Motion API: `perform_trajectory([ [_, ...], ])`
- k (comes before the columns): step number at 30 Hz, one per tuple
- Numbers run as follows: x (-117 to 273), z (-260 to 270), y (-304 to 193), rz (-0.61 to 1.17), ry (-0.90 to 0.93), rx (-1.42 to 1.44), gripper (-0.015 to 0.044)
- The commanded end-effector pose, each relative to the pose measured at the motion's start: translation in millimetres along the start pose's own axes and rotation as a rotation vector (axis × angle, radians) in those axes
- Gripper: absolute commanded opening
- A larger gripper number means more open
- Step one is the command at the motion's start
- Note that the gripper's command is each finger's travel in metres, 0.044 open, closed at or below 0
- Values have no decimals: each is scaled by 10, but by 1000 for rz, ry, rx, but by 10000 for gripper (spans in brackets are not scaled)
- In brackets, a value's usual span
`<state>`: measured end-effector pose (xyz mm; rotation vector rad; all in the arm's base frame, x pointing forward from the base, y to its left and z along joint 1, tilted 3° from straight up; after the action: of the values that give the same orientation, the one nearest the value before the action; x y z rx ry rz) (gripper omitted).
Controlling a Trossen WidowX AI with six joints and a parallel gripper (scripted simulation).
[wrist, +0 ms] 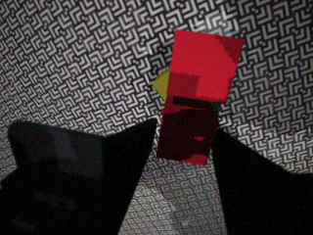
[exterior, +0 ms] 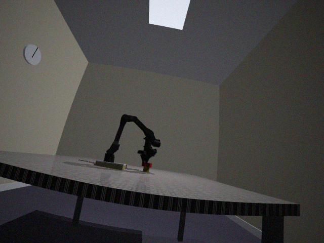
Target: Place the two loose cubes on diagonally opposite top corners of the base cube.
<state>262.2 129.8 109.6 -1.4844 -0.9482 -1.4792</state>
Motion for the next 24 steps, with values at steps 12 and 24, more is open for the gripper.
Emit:
perform_trajectory([
  [12, 235, 0, 1, 0, 0, 0, 205],
  [24, 470, -1, 1, 0, 0, 0, 205],
])
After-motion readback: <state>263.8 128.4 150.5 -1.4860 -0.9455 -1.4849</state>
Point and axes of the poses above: the point midway between the two fingers, 35 mm back from their tips, its own x axis back along the fingers, its own z axis across the jaws, y = z × x, the point moved 5 cm from there along x, back along the fingers
